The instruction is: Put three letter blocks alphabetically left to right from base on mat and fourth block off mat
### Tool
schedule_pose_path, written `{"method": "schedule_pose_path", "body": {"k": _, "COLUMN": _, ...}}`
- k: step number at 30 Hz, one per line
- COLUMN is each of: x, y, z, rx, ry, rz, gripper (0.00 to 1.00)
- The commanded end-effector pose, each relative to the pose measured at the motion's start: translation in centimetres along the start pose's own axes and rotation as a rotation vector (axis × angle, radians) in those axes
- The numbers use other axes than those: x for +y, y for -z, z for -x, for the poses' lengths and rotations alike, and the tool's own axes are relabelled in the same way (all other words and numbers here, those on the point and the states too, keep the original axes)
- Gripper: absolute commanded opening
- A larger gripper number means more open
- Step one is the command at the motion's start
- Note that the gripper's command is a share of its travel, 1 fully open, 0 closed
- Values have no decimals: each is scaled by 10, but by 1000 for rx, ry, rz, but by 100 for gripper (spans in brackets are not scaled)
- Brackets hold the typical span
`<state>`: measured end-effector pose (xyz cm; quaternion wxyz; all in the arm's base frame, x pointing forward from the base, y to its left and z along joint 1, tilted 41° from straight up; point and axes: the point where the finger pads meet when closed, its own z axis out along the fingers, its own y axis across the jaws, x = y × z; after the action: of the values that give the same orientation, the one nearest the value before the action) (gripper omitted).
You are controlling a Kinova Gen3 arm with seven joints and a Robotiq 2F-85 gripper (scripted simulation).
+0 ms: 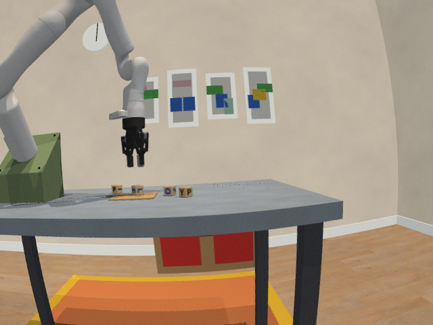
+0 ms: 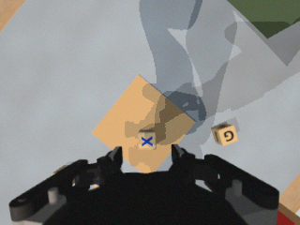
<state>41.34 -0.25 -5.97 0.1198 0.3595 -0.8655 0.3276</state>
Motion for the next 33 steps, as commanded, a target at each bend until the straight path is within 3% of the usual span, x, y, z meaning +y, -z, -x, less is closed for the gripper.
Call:
{"method": "schedule_pose_path", "body": {"k": 1, "x": 0, "y": -2, "z": 0, "rx": 1, "ry": 1, "rz": 0, "gripper": 67}}
{"method": "schedule_pose_path", "body": {"k": 33, "x": 0, "y": -42, "z": 1, "rx": 1, "ry": 1, "rz": 0, "gripper": 67}}
